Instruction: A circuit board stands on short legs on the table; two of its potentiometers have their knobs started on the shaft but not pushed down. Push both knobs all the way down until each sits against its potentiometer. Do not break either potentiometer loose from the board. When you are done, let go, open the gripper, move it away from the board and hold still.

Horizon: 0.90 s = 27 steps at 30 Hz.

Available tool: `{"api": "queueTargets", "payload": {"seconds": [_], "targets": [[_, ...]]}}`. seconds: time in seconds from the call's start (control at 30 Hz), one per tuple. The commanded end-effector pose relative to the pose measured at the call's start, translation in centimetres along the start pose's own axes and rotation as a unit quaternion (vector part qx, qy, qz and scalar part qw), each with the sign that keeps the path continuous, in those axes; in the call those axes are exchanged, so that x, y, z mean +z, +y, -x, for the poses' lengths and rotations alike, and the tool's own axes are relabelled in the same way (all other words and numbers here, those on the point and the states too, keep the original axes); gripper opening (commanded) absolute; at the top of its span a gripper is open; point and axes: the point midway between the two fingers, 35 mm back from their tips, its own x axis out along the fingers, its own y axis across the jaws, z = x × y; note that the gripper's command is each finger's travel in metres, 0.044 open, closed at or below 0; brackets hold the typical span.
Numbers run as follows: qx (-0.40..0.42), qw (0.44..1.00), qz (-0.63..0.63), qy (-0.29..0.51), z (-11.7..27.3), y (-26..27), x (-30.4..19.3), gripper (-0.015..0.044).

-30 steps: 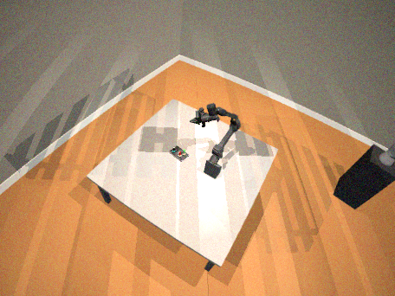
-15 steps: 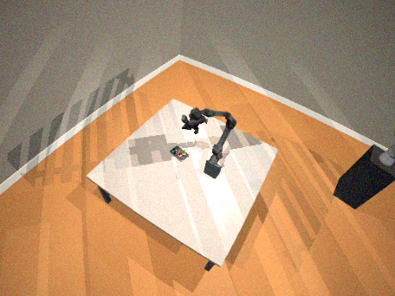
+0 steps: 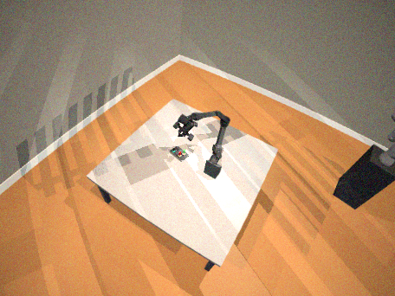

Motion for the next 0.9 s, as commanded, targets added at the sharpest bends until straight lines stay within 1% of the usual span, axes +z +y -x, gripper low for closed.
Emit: {"api": "queueTargets", "payload": {"seconds": [0.0,0.3,0.6,0.67,0.87], "targets": [[-0.053,0.997,-0.059,-0.017,-3.1,-1.4,0.4,0.0],[-0.133,0.973,-0.179,-0.064,-8.2,-3.9,1.5,0.0],[-0.204,0.927,-0.291,-0.122,-12.7,-7.3,2.6,0.0],[-0.214,0.918,-0.306,-0.132,-13.3,-7.9,2.8,0.0],[-0.215,0.917,-0.308,-0.133,-13.4,-7.9,2.8,0.0]]}}
